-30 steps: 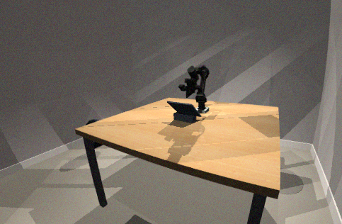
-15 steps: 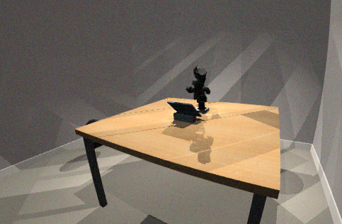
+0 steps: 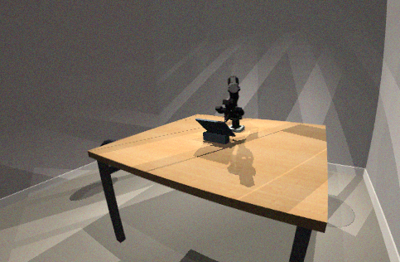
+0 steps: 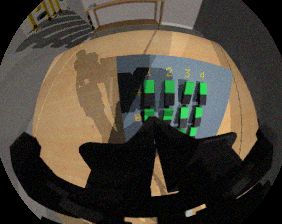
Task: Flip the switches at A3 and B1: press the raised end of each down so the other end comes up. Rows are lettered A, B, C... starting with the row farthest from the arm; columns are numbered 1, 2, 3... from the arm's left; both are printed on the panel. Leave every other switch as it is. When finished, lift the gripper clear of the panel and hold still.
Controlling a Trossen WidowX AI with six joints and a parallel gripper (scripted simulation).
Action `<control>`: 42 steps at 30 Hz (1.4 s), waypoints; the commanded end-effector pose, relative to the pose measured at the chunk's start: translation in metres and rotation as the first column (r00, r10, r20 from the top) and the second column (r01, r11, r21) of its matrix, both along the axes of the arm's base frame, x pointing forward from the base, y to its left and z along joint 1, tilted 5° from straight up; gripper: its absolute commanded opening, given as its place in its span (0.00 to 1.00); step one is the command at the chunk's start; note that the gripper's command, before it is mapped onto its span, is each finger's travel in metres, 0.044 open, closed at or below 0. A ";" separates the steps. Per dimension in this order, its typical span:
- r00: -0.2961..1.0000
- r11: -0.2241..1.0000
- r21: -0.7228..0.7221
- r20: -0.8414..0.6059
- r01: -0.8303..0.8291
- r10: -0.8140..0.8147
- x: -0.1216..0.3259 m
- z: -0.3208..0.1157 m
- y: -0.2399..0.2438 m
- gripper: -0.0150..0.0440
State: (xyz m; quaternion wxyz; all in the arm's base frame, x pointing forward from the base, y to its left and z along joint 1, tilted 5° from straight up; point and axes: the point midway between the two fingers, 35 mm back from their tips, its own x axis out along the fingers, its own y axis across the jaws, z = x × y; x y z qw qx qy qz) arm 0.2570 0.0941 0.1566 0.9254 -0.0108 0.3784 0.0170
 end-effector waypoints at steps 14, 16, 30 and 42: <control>1.000 1.000 -0.008 -0.016 -0.007 0.007 0.011 -0.017 0.001 0.25; 1.000 1.000 -0.008 -0.016 -0.007 0.007 0.011 -0.017 0.001 0.25; 1.000 1.000 -0.008 -0.016 -0.007 0.007 0.011 -0.017 0.001 0.25; 1.000 1.000 -0.008 -0.016 -0.007 0.007 0.011 -0.017 0.001 0.25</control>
